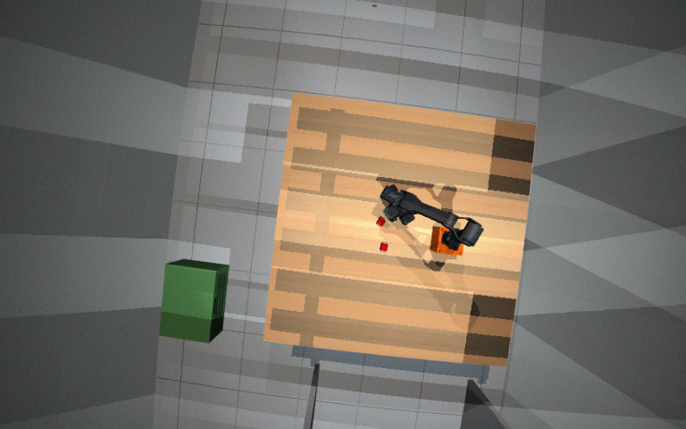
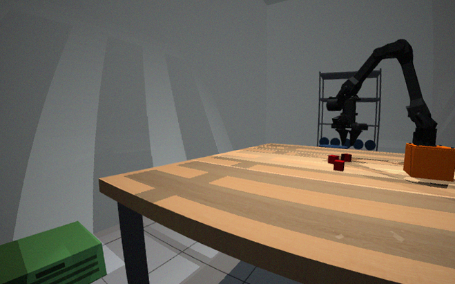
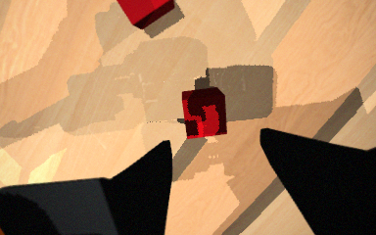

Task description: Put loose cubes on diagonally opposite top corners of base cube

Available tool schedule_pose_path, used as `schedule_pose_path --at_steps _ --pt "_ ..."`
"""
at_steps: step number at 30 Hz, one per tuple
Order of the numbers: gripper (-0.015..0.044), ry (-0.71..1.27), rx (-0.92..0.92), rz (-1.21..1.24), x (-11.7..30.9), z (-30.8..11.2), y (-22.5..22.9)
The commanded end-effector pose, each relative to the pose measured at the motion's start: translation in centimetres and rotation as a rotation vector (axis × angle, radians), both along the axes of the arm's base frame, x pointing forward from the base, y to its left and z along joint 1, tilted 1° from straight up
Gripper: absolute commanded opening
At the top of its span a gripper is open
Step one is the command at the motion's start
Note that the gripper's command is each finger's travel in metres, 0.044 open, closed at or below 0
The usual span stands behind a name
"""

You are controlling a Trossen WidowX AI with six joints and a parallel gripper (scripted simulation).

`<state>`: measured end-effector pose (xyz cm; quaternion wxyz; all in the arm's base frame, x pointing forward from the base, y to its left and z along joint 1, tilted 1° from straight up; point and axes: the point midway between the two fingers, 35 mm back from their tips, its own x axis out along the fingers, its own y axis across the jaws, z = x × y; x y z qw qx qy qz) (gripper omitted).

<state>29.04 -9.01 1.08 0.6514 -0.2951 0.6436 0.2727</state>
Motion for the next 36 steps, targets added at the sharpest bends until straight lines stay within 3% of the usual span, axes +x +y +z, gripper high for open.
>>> schedule_pose_path --at_steps 1,33,36 --pt "0.0265 0.002 0.006 0.005 -0.1 -1.1 0.1" --pt "0.0265 0.002 0.006 0.005 -0.1 -5.9 0.1" --pt "0.0186 0.002 0.006 0.005 -0.1 -5.9 0.1"
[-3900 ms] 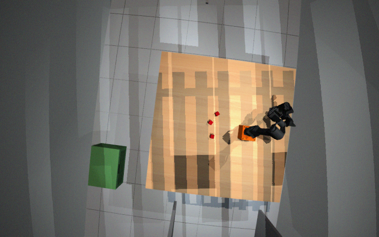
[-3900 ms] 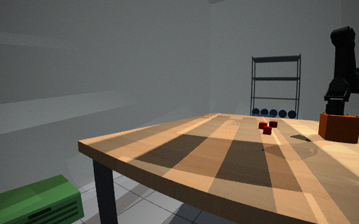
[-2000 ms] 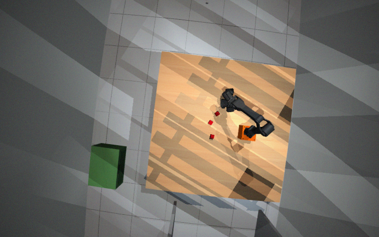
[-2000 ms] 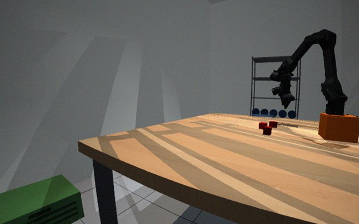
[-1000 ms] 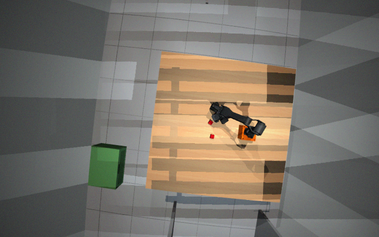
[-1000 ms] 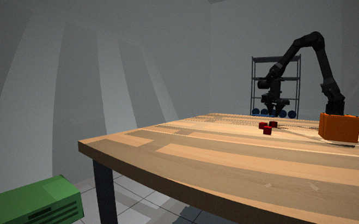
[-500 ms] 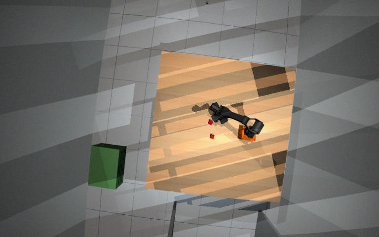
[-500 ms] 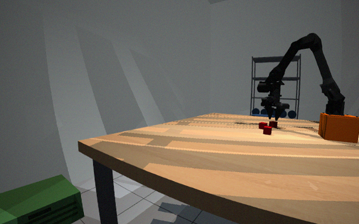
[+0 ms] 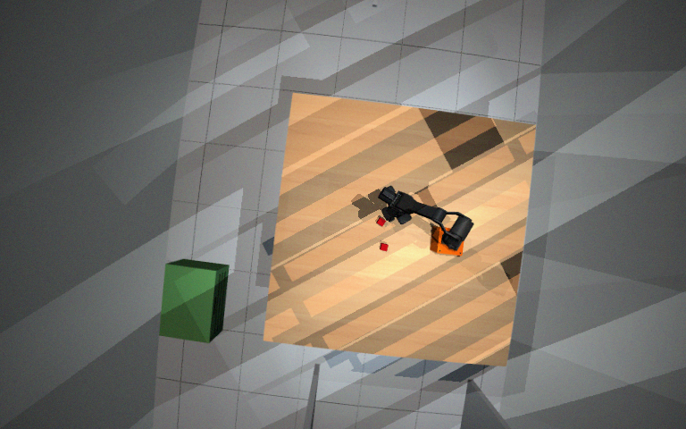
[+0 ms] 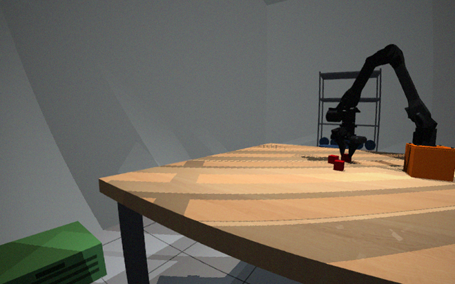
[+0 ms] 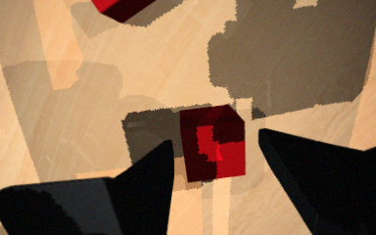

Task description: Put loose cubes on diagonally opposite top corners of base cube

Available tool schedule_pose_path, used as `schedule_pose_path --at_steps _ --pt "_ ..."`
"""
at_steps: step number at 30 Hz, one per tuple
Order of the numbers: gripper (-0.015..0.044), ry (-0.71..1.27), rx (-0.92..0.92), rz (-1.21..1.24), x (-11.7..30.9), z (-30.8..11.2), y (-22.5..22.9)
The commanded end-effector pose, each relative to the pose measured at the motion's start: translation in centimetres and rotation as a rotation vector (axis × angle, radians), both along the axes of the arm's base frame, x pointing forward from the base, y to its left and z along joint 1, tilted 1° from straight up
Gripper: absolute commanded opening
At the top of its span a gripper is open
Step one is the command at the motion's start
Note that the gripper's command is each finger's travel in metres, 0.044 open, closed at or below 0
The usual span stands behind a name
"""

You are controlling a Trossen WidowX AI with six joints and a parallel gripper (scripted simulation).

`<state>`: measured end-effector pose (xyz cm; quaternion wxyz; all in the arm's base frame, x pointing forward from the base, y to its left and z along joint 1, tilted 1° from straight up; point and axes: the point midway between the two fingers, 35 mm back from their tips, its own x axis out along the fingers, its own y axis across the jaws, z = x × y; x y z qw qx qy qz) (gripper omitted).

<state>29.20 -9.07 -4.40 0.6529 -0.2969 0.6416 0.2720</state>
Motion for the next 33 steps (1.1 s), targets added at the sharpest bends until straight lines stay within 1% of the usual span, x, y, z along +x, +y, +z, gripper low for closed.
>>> schedule_pose_path --at_steps 1,3,4,9,33 --pt "0.016 0.008 0.007 0.003 -0.2 -0.4 0.1" --pt "0.0107 0.008 0.007 0.003 -0.2 -0.4 0.1" --pt "0.0105 0.008 0.007 0.003 -0.2 -0.4 0.1" --pt "0.0105 0.008 0.007 0.003 -0.1 0.0 0.1" --pt "0.0105 0.007 0.007 0.003 0.2 7.5 0.0"
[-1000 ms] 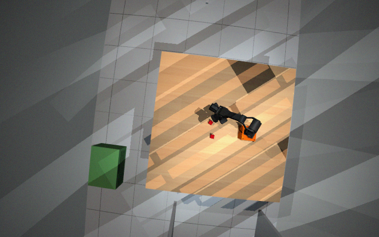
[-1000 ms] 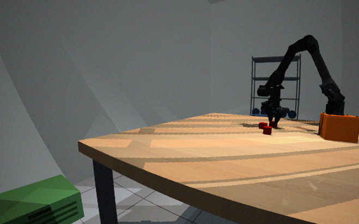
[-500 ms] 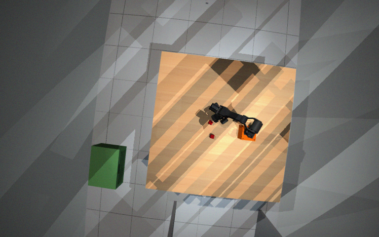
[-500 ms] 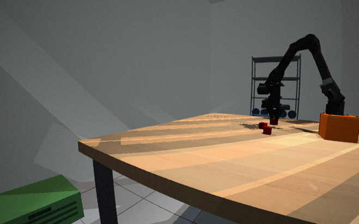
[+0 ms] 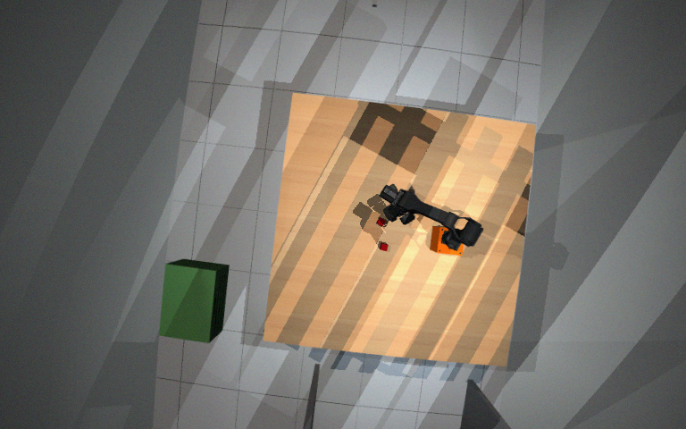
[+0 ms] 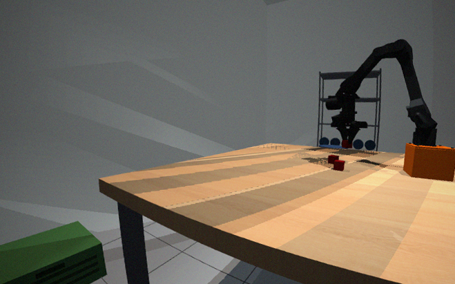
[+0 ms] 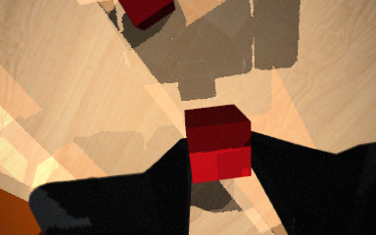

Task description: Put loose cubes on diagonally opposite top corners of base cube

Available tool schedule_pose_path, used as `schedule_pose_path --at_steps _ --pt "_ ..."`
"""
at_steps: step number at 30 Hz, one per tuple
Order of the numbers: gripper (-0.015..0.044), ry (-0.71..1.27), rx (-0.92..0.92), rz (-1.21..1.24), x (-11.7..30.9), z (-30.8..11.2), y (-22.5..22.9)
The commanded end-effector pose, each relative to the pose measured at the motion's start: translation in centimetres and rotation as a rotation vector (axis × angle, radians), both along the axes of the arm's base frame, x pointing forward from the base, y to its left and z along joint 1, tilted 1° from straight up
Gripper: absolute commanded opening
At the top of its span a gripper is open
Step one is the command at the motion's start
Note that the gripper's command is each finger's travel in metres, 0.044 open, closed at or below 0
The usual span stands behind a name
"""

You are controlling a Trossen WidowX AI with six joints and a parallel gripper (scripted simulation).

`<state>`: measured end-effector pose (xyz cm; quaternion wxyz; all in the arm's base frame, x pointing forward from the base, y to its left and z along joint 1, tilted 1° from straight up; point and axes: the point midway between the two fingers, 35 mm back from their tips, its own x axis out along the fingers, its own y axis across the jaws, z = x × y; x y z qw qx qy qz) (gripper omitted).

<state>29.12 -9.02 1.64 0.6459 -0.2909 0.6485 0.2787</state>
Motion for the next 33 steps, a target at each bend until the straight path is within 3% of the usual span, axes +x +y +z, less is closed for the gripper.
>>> schedule_pose_path --at_steps 1,11,33 --pt "0.0105 -0.018 -0.002 0.002 0.2 1.8 0.0" --pt "0.0105 -0.018 -0.002 0.002 -0.2 4.6 0.2" --pt "0.0105 -0.02 0.004 0.007 1.6 3.4 5.6"
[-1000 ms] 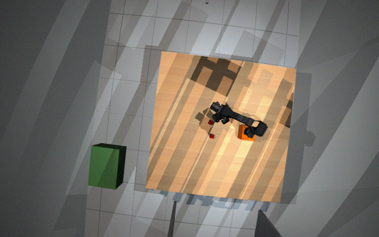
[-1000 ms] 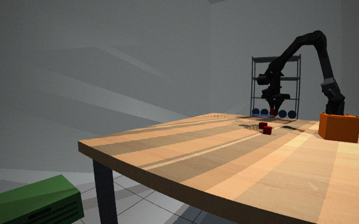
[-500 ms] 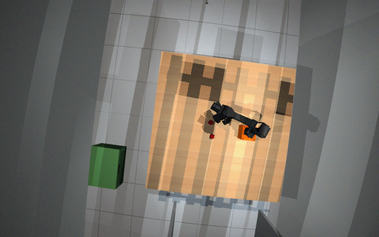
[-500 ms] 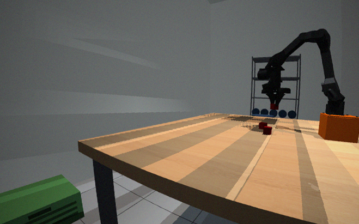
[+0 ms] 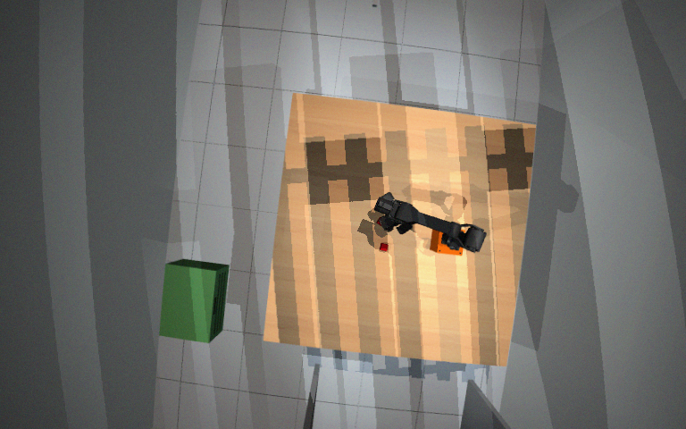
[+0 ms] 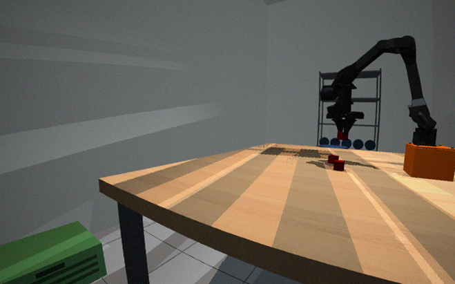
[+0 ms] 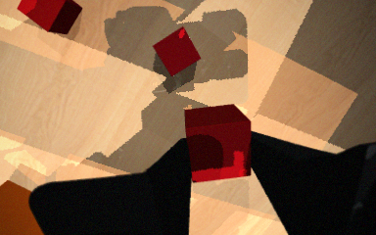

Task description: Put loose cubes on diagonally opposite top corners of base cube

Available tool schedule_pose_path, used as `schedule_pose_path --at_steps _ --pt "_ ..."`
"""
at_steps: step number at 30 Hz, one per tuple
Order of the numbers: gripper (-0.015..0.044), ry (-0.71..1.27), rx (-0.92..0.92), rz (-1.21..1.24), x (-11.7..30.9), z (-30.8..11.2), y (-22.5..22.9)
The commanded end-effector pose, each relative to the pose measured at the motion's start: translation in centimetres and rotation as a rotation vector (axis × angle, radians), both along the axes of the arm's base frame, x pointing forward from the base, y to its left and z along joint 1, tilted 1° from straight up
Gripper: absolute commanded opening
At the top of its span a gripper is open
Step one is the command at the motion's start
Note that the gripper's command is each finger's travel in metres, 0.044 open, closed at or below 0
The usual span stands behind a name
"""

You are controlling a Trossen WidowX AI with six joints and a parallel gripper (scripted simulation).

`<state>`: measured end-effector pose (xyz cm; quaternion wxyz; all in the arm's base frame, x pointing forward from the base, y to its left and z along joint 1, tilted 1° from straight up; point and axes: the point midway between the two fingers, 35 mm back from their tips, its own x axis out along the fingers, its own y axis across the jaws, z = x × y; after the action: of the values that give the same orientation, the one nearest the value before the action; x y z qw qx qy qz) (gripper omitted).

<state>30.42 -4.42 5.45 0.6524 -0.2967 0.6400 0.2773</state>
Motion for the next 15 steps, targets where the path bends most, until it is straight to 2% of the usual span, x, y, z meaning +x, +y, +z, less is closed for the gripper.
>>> schedule_pose_path --at_steps 1,15 --pt "0.0105 0.003 0.006 0.0 0.4 -0.4 1.3" --pt "0.0105 0.003 0.01 0.004 1.0 -1.3 5.7"
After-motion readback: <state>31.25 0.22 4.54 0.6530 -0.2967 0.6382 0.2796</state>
